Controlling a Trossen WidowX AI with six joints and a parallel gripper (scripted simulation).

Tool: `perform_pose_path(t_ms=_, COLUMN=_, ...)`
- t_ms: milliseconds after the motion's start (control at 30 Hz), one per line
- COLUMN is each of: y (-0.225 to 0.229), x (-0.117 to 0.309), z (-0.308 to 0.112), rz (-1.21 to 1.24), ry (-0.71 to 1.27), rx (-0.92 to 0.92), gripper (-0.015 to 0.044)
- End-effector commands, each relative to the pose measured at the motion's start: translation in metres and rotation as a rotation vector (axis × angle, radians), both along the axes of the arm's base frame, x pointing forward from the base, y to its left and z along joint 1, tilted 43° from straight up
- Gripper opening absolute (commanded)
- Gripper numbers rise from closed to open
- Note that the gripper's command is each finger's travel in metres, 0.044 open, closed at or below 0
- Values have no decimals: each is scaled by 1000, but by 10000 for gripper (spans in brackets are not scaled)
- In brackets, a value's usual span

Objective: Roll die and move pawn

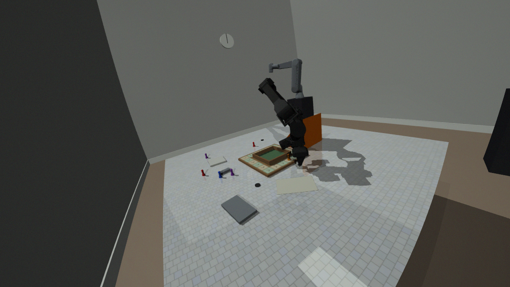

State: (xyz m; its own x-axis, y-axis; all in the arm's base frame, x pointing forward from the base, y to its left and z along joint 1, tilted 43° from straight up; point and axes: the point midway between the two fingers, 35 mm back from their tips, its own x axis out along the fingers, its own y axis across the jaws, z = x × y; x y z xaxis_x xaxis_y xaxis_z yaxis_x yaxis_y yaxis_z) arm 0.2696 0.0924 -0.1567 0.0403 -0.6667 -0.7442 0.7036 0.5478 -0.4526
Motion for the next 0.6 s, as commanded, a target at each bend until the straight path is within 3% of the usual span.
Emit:
perform_pose_path(t_ms=0, y=-5, x=0, z=-5, rz=5, ry=2, rx=-5, gripper=275)
perform_pose_path(t_ms=267, y=-12, x=0, z=-12, rz=5, ry=1, rx=-6, gripper=275)
perform_pose_path(t_ms=467, y=-12, x=0, z=-12, rz=5, ry=1, rx=-6, gripper=118)
perform_pose_path(t_ms=567, y=-12, x=0, z=-12, rz=5, ry=1, rx=-6, gripper=97)
